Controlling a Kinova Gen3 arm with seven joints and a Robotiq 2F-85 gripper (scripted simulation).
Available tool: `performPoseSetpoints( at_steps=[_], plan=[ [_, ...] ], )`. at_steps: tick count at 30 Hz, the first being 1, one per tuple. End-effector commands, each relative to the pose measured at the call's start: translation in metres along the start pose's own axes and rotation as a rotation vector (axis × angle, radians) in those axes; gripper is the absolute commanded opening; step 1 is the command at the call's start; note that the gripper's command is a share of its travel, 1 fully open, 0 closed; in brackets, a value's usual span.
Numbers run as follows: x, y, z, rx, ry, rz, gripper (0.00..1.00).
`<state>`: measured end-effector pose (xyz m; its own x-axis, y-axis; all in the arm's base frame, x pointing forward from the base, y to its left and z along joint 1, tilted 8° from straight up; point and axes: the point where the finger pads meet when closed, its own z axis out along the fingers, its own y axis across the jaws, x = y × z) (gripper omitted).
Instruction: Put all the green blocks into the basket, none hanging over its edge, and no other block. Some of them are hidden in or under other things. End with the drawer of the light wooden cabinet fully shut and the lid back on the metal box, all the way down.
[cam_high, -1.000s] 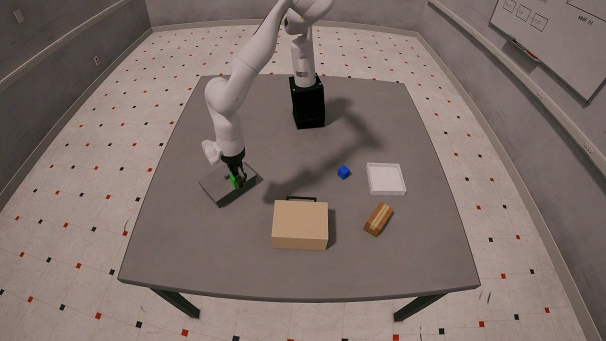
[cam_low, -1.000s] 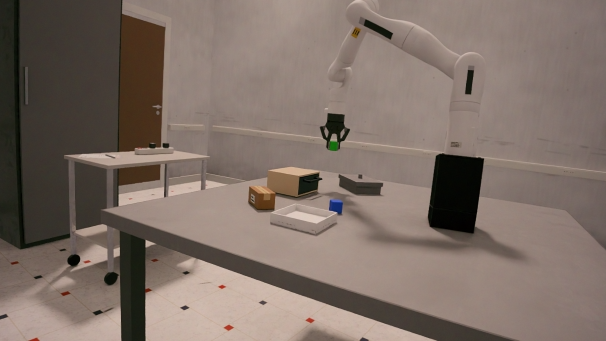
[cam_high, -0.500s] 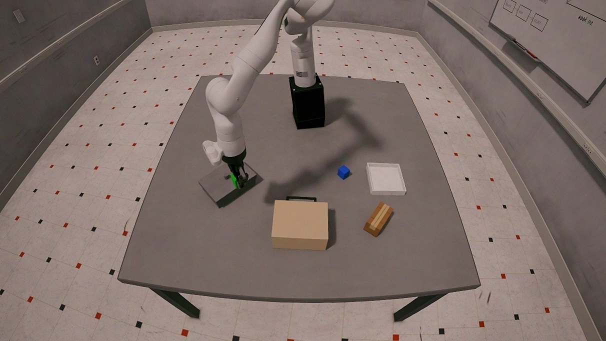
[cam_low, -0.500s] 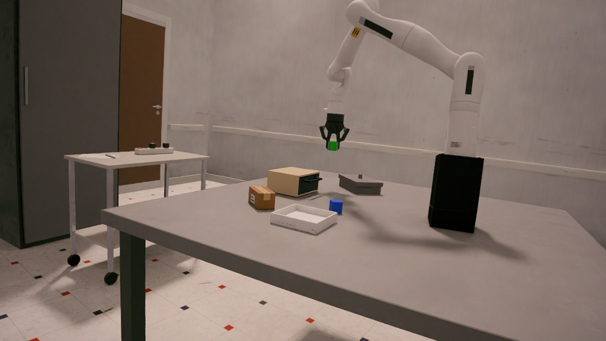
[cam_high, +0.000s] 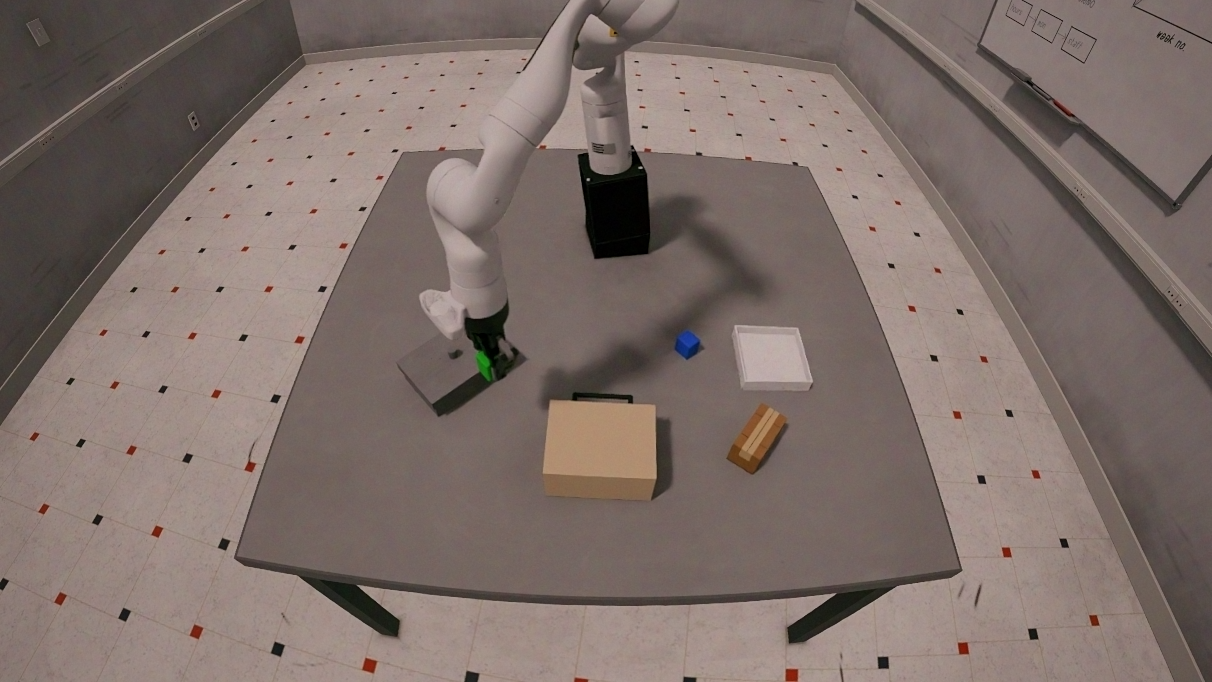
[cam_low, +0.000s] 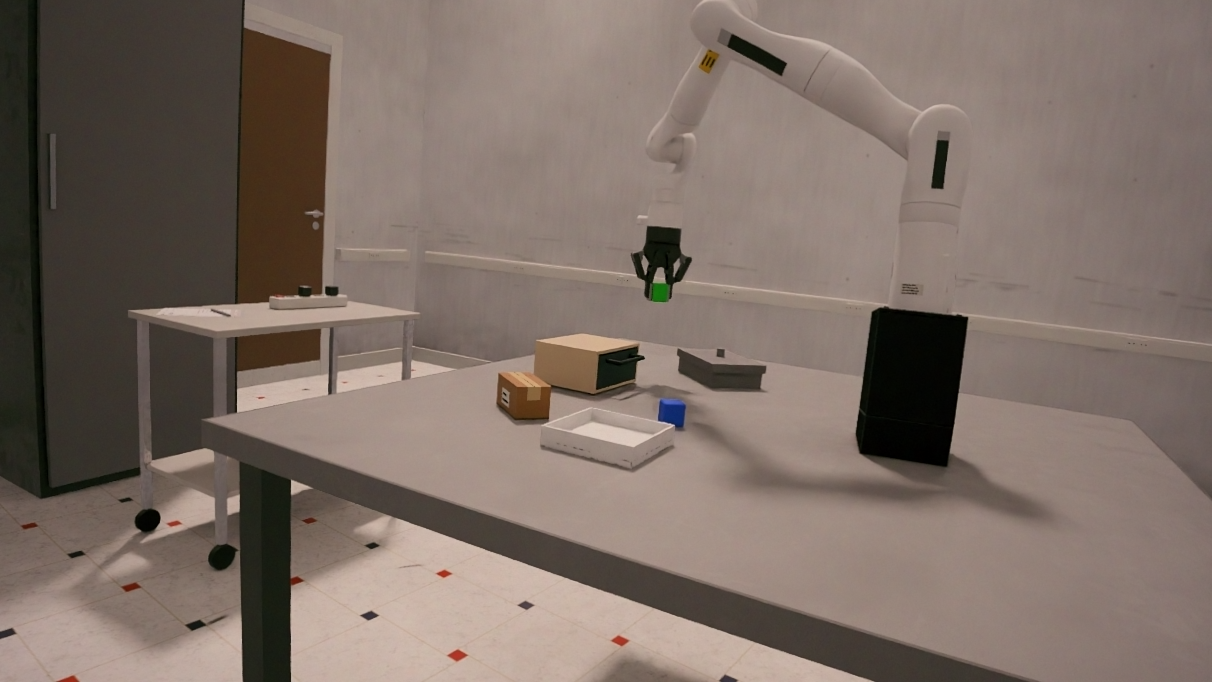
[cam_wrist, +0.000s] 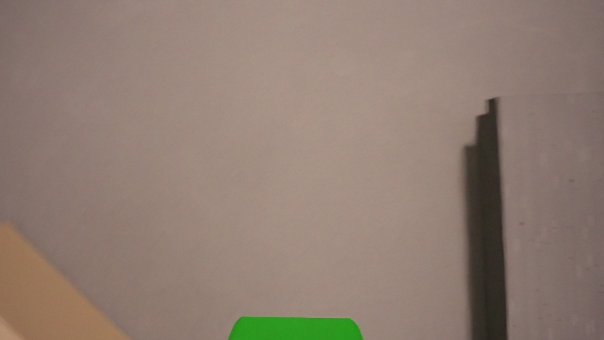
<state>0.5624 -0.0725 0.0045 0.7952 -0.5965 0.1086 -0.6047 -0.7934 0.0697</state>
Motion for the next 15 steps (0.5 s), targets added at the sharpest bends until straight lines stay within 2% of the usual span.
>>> performPoseSetpoints(
  at_steps=[1,5,15],
  plan=[
    [-0.008,-0.012,0.000,0.002,-0.001,-0.075,0.10],
    [-0.013,-0.019,0.000,0.001,-0.003,-0.122,0.10],
    [-0.050,-0.064,0.002,0.001,-0.012,-0.431,0.10]
  ],
)
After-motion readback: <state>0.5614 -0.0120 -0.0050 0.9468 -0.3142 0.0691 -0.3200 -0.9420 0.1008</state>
